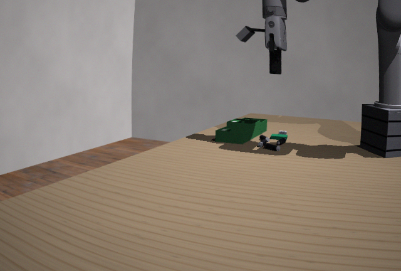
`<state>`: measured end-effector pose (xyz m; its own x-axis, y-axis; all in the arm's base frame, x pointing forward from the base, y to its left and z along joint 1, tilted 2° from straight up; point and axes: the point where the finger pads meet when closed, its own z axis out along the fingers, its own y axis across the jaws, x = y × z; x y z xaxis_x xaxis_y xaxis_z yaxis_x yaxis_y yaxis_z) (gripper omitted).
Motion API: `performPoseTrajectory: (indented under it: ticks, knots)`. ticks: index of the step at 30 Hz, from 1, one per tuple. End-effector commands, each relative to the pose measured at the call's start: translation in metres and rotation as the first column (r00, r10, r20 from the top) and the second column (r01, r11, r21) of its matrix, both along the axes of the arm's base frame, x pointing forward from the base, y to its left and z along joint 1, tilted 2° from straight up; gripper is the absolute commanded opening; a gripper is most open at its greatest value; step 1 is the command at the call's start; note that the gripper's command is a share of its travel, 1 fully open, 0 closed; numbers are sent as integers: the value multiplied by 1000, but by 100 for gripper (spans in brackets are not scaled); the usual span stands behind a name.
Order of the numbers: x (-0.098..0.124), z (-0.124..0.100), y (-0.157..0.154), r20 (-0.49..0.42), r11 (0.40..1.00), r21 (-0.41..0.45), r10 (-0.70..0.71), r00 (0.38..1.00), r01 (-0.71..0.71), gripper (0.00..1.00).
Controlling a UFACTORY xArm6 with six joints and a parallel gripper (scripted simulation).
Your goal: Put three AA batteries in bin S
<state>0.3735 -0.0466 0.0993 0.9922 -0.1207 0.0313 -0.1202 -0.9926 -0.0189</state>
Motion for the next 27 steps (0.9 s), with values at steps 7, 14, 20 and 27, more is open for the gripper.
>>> performPoseTrajectory:
  ticks: [7, 14, 20, 27]
  knots:
    - [6, -3, -6, 5, 1000, 1, -2, 1000, 2, 7]
    - [32, -38, -46, 5, 1000, 0, -2, 1000, 2, 7]
    - [54, -67, -80, 5, 1000, 0, -2, 1000, 2, 7]
    - [72, -91, -109, 5, 1000, 0, -2, 1000, 2, 7]
